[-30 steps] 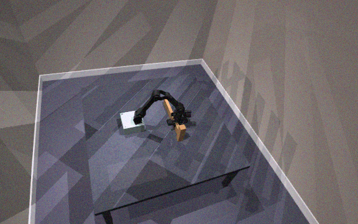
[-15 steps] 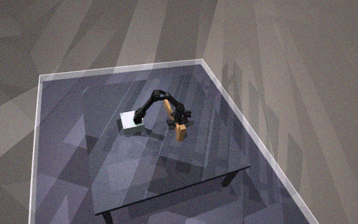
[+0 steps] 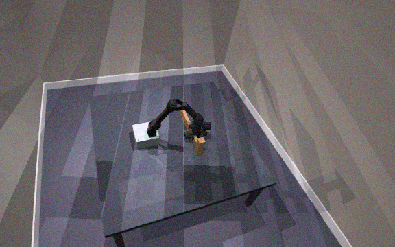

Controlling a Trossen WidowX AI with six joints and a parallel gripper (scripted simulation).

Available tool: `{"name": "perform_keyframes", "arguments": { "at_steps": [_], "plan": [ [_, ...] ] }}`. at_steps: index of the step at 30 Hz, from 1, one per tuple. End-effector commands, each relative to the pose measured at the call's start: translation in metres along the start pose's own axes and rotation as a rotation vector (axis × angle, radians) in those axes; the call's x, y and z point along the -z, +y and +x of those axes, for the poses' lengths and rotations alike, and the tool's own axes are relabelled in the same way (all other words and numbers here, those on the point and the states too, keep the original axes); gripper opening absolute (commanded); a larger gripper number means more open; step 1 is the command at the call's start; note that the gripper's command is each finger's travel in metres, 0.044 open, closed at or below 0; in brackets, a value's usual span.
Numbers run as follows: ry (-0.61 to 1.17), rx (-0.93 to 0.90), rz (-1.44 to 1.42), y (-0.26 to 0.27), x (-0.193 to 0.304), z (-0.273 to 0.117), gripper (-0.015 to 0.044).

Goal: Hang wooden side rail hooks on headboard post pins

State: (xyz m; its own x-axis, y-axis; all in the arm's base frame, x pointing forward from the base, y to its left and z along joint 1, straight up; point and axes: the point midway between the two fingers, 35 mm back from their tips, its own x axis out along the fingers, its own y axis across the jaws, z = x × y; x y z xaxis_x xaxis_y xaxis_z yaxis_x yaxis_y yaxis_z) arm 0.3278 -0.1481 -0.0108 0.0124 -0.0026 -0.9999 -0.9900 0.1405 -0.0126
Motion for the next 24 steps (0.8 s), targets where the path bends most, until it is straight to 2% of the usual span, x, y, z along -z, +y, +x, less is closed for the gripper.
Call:
{"name": "perform_keyframes", "arguments": {
  "at_steps": [1,24],
  "plan": [
    [0.006,0.014,-0.001,-0.0033,0.0013,-0.0024,0.0],
    [0.006,0.014,-0.001,-0.0033,0.0013,0.0015,0.0]
  ]
}}
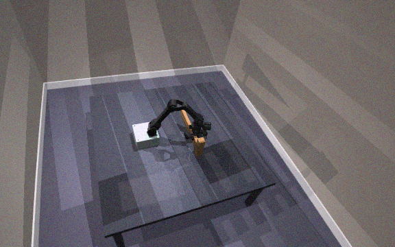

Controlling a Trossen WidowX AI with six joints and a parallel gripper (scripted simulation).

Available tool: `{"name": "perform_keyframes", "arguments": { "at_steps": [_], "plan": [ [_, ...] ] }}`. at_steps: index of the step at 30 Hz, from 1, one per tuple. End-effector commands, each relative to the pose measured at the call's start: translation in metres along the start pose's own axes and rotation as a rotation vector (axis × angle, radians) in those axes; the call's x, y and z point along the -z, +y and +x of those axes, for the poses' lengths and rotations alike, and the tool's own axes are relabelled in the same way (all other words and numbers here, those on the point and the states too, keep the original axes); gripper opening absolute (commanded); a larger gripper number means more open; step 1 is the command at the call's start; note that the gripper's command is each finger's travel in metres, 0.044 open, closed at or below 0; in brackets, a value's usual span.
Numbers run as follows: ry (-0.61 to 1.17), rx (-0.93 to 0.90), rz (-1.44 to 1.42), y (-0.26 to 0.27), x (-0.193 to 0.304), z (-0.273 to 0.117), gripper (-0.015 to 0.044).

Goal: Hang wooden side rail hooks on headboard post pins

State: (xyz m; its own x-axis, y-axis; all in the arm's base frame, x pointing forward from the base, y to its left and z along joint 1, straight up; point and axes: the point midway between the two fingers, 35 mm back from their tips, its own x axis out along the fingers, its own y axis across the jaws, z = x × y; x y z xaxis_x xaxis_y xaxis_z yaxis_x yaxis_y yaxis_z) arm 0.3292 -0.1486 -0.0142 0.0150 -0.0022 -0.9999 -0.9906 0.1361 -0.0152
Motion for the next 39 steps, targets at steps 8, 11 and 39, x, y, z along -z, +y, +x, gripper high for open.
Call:
{"name": "perform_keyframes", "arguments": {
  "at_steps": [8,11,39],
  "plan": [
    [0.007,0.011,0.004,-0.0019,0.001,-0.0007,0.0],
    [0.007,0.011,0.004,-0.0019,0.001,-0.0002,0.0],
    [0.007,0.011,0.004,-0.002,0.001,0.0045,0.0]
  ]
}}
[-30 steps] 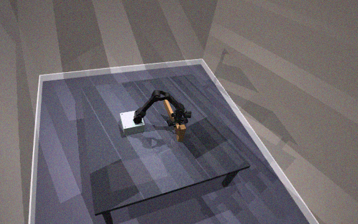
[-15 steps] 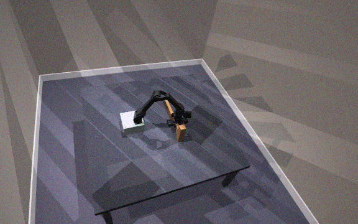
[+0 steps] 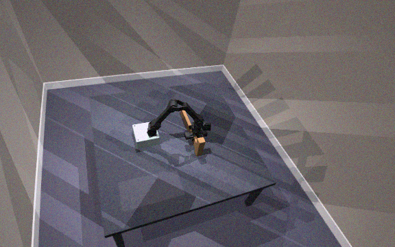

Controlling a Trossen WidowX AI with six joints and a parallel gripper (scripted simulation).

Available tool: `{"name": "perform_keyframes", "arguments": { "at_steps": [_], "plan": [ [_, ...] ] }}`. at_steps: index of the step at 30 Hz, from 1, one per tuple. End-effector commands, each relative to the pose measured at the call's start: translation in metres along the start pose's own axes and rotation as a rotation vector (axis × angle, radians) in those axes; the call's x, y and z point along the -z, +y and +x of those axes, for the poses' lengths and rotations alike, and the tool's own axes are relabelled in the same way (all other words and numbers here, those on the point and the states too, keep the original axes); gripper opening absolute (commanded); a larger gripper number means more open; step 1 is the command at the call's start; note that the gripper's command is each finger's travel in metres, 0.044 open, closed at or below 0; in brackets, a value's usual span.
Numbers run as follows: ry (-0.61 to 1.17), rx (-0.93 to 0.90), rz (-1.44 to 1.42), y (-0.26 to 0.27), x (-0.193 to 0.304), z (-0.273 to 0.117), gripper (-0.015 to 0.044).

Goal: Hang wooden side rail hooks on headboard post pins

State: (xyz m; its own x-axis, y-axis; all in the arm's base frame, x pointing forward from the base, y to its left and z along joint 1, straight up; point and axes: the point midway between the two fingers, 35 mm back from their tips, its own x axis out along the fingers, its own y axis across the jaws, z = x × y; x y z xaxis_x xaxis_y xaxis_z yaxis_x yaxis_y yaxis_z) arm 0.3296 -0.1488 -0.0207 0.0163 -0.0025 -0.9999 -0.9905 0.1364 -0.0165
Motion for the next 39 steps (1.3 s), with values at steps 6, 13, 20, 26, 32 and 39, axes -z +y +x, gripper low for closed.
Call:
{"name": "perform_keyframes", "arguments": {
  "at_steps": [6,13,20,26,32,39],
  "plan": [
    [0.006,0.01,0.003,-0.002,0.001,-0.001,0.0],
    [0.006,0.01,0.003,-0.002,0.001,0.0,0.0],
    [0.006,0.01,0.003,-0.002,0.001,0.001,0.0],
    [0.001,0.002,-0.001,0.0,0.0,0.001,0.0157],
    [0.001,0.002,-0.001,0.0,0.0,0.001,0.0315],
    [0.006,0.01,0.003,0.0,0.0,-0.039,0.044]
  ]
}}
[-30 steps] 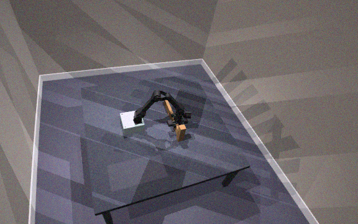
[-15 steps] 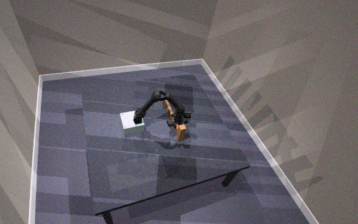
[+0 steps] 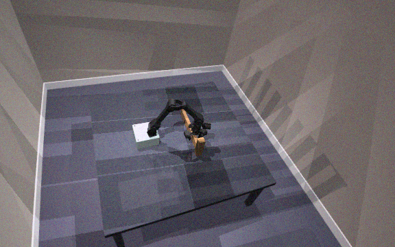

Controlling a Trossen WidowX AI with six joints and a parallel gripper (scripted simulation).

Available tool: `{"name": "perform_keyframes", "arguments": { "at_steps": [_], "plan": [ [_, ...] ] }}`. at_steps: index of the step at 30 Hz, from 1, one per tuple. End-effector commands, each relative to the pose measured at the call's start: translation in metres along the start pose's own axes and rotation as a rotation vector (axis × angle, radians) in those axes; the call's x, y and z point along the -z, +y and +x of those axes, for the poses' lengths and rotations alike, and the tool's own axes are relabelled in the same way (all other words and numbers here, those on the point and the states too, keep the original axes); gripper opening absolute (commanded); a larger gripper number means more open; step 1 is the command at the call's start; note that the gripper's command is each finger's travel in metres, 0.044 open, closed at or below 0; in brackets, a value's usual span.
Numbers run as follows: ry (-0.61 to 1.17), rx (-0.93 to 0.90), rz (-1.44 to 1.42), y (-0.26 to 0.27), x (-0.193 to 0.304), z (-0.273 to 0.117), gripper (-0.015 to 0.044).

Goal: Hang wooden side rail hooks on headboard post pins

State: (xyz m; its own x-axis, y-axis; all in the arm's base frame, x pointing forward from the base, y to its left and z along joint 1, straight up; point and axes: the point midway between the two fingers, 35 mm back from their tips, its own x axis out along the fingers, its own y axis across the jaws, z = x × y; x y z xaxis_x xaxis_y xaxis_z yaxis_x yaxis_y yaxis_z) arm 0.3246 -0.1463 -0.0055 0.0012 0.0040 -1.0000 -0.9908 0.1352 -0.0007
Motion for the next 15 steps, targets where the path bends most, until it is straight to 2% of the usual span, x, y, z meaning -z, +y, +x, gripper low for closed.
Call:
{"name": "perform_keyframes", "arguments": {
  "at_steps": [1,6,11,15],
  "plan": [
    [0.011,0.026,0.004,-0.004,0.001,-0.024,0.044],
    [0.011,0.026,0.004,-0.004,0.001,-0.024,0.044],
    [0.009,0.026,0.004,-0.004,-0.026,-0.024,0.044],
    [0.008,0.026,0.004,-0.004,-0.029,-0.024,0.044]
  ]
}}
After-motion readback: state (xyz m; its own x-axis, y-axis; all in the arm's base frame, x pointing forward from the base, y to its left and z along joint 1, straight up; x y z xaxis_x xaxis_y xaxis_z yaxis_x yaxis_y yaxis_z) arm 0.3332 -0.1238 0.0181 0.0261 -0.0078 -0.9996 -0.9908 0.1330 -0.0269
